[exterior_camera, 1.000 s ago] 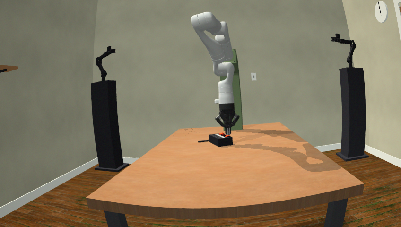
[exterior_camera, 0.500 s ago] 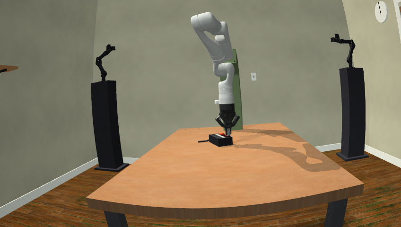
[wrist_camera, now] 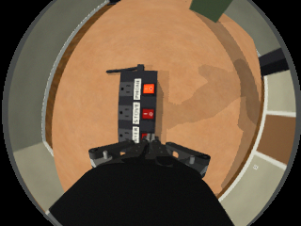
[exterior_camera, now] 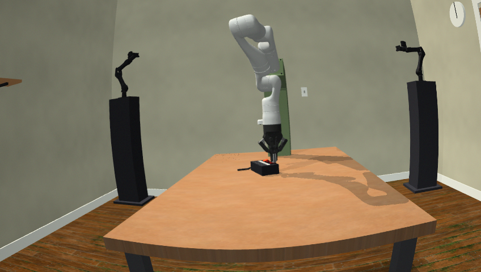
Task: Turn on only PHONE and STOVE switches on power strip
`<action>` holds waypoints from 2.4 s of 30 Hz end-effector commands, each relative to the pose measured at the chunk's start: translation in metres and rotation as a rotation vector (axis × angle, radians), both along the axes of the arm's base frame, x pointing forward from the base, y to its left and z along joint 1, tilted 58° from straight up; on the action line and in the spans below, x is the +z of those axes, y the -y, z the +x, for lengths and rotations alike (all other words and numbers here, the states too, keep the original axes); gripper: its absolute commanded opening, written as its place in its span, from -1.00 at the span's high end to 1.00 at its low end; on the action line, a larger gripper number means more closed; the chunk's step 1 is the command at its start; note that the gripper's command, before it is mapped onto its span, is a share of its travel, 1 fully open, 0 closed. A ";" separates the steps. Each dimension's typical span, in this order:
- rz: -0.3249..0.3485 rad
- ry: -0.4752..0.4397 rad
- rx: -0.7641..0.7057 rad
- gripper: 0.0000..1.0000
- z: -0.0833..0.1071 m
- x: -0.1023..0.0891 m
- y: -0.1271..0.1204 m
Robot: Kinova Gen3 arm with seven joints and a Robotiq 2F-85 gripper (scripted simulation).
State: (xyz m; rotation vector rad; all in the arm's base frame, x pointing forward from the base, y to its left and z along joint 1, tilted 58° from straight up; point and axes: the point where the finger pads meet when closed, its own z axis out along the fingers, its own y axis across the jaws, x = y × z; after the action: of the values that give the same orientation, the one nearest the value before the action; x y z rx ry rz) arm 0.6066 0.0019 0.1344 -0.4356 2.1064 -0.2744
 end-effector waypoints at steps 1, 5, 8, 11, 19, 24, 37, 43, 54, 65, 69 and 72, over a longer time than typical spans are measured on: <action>0.000 0.001 -0.002 1.00 -0.001 0.001 0.001; 0.000 0.001 -0.002 1.00 -0.008 0.006 0.001; 0.000 0.001 -0.002 1.00 -0.015 0.010 0.000; 0.000 0.001 -0.002 1.00 -0.023 0.015 0.000; 0.000 0.001 -0.002 1.00 -0.031 0.020 0.000; 0.000 0.001 -0.002 1.00 -0.032 0.021 0.000; 0.000 0.001 -0.002 1.00 -0.032 0.021 0.000; -0.005 0.000 -0.003 1.00 -0.044 0.011 0.014; 0.000 0.000 -0.001 1.00 -0.064 -0.002 0.030; 0.000 0.000 -0.001 1.00 -0.064 -0.002 0.030; 0.000 0.000 -0.001 1.00 -0.064 -0.002 0.030; 0.000 0.000 -0.001 1.00 -0.064 -0.002 0.030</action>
State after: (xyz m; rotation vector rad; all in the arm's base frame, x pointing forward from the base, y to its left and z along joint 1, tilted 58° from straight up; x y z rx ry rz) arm 0.5426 -0.0283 0.1323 -0.4343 2.1069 -0.2755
